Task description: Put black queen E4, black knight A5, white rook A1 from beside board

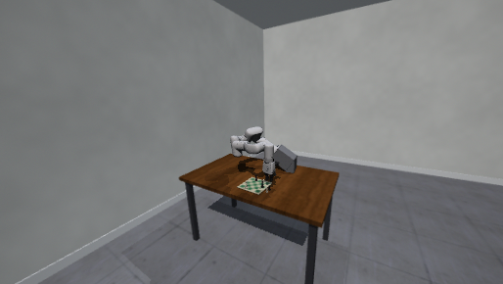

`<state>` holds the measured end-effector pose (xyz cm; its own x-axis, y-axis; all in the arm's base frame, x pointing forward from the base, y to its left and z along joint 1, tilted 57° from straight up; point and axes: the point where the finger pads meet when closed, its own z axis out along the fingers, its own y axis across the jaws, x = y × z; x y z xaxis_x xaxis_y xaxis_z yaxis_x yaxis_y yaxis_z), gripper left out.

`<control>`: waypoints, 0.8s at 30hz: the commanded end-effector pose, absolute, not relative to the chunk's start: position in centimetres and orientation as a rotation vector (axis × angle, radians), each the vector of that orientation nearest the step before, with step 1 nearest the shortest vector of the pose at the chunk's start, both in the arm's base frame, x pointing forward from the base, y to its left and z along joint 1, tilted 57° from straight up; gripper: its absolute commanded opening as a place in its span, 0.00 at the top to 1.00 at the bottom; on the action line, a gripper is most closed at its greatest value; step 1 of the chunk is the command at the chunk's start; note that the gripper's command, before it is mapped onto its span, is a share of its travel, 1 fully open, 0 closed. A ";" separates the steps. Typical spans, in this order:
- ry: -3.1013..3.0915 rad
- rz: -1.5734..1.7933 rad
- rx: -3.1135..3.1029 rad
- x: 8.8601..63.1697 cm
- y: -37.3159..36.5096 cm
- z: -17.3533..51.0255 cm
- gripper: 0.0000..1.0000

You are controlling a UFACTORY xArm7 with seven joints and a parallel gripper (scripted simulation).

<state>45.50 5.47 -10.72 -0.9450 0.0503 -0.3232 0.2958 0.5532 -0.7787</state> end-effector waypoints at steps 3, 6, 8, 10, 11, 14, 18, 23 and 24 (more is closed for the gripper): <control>2.528 -1.334 0.285 45.7 5.0 -11.1 0.63; 2.528 -1.334 0.285 45.7 4.6 -11.4 0.63; 2.528 -1.334 0.285 45.8 4.4 -11.6 0.63; 2.528 -1.334 0.285 45.8 4.1 -11.7 0.63; 2.528 -1.334 0.285 45.8 4.0 -11.8 0.63; 2.528 -1.334 0.285 45.9 3.7 -12.0 0.63; 2.528 -1.334 0.285 45.9 3.5 -12.1 0.63; 2.528 -1.334 0.285 46.0 3.1 -12.4 0.63; 2.528 -1.334 0.285 46.0 3.0 -12.4 0.63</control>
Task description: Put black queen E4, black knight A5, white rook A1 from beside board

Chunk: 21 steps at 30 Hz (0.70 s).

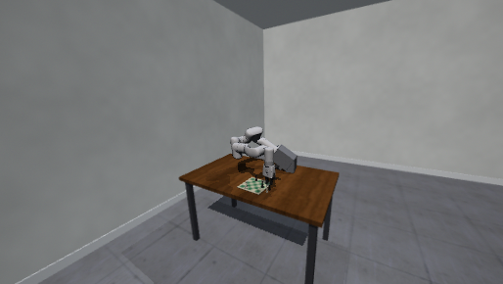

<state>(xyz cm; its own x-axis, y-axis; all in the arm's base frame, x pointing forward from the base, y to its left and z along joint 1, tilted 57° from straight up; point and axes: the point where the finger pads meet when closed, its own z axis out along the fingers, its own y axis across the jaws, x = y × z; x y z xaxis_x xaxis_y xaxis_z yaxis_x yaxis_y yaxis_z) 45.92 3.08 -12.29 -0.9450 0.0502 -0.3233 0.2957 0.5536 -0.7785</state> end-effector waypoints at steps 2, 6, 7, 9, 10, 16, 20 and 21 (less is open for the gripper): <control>2.528 -1.334 0.285 46.0 3.0 -12.5 0.63; 2.528 -1.334 0.285 46.1 2.9 -12.5 0.63; 2.528 -1.334 0.285 46.1 2.8 -12.6 0.63; 2.528 -1.334 0.285 46.1 2.8 -12.6 0.63; 2.528 -1.334 0.285 46.1 2.8 -12.6 0.63; 2.528 -1.334 0.285 46.1 2.8 -12.6 0.63; 2.528 -1.334 0.285 46.1 2.8 -12.6 0.63; 2.528 -1.334 0.285 46.1 2.8 -12.6 0.63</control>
